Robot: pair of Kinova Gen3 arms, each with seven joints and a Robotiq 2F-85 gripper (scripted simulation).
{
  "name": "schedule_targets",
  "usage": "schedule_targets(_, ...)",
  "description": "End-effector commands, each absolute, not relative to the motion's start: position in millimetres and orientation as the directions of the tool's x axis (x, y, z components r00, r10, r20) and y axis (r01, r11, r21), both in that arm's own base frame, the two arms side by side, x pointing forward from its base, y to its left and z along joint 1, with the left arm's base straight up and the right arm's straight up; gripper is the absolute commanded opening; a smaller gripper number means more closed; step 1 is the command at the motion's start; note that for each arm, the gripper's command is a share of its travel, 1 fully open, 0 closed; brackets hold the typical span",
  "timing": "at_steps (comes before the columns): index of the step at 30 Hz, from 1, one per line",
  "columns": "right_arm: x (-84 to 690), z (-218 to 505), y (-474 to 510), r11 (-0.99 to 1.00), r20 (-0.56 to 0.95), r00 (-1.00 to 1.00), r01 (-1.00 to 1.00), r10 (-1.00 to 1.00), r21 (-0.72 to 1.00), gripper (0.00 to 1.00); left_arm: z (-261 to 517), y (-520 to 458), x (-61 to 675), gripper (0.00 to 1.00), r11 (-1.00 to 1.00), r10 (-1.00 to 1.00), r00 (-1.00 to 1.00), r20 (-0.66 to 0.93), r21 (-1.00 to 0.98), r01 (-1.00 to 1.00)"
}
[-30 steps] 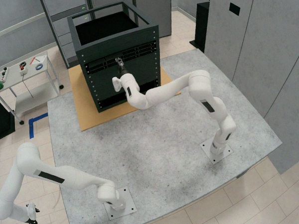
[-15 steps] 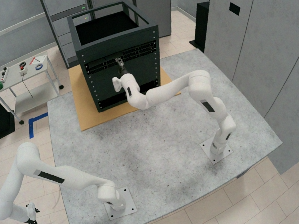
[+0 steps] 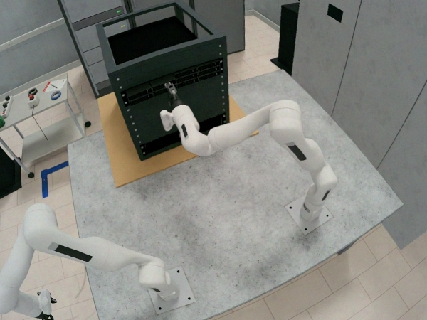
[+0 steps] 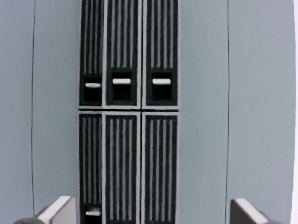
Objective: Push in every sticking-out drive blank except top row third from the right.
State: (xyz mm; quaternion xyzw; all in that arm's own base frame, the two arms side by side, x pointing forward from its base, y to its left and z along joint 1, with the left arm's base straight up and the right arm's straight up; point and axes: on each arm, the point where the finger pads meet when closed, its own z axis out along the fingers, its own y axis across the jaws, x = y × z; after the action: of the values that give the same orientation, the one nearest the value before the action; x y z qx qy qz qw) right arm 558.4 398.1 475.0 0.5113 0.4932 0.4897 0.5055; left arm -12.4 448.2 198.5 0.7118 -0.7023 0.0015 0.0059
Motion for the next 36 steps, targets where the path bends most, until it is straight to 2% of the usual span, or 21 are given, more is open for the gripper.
schedule_targets(1, 559.7, 477.1, 399.8, -0.010, 0.009, 0.030, 0.006, 1.000, 1.000, 1.000, 200.0, 449.9, -12.2, 1.000, -0.027, -1.000, 0.027, 0.000, 0.000, -1.000)
schedule_targets(3, 559.7, 477.1, 399.8, -0.010, 0.009, 0.030, 0.006, 1.000, 1.000, 1.000, 200.0, 449.9, -12.2, 1.000, -0.027, -1.000, 0.027, 0.000, 0.000, -1.000)
schedule_targets(4, 559.7, 477.1, 399.8, -0.010, 0.009, 0.030, 0.006, 1.000, 1.000, 0.099, 200.0, 449.9, -12.2, 1.000, -0.027, -1.000, 0.027, 0.000, 0.000, -1.000)
schedule_targets(36, 559.7, 477.1, 399.8, -0.010, 0.009, 0.030, 0.006, 1.000, 1.000, 0.099, 200.0, 449.9, -12.2, 1.000, -0.027, -1.000, 0.027, 0.000, 0.000, -1.000)
